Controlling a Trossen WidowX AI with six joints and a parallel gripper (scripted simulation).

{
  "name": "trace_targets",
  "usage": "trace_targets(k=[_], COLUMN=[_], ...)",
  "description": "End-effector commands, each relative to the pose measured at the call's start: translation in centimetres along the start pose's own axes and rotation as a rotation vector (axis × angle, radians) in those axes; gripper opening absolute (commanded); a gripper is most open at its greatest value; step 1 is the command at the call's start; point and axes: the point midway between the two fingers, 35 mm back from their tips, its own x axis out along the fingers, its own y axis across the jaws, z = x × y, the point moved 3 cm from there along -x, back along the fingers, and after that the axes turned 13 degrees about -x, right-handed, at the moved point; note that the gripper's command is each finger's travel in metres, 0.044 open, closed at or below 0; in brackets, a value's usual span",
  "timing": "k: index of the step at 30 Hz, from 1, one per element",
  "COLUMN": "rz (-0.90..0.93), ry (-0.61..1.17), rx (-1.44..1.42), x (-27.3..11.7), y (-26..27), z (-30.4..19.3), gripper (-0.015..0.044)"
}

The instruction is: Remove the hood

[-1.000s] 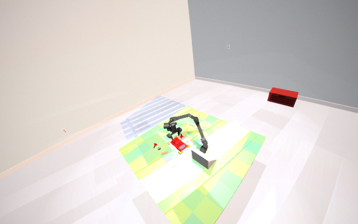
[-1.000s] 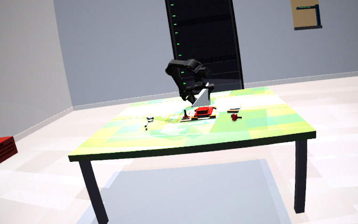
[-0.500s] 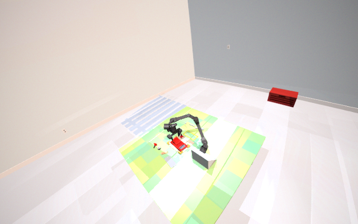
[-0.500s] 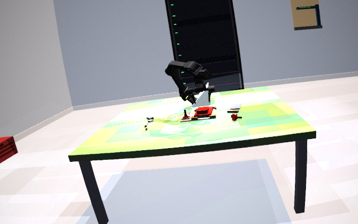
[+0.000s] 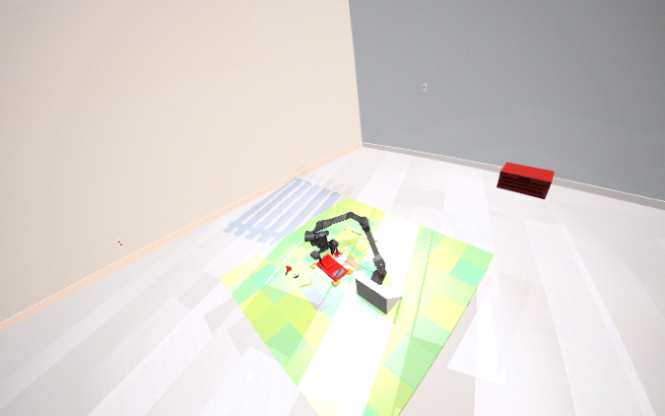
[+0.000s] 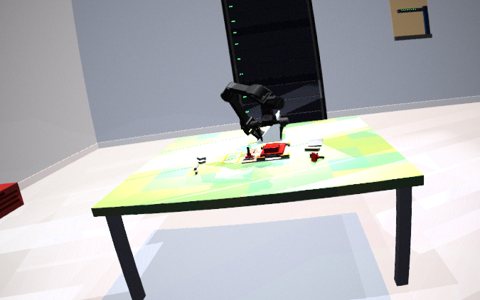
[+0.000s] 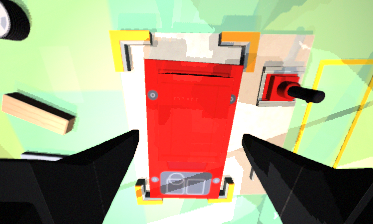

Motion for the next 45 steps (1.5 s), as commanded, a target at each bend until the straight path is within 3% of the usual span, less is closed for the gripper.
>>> trace_targets(k=[1, 45], rz=[-0.006, -0.007], ry=[0.001, 0.001], rx=[-0.003, -0.002], x=[0.4, 3.1], y=[-0.1, -0.2], z=[0.0, 0.0], gripper=[0.044, 0.044])
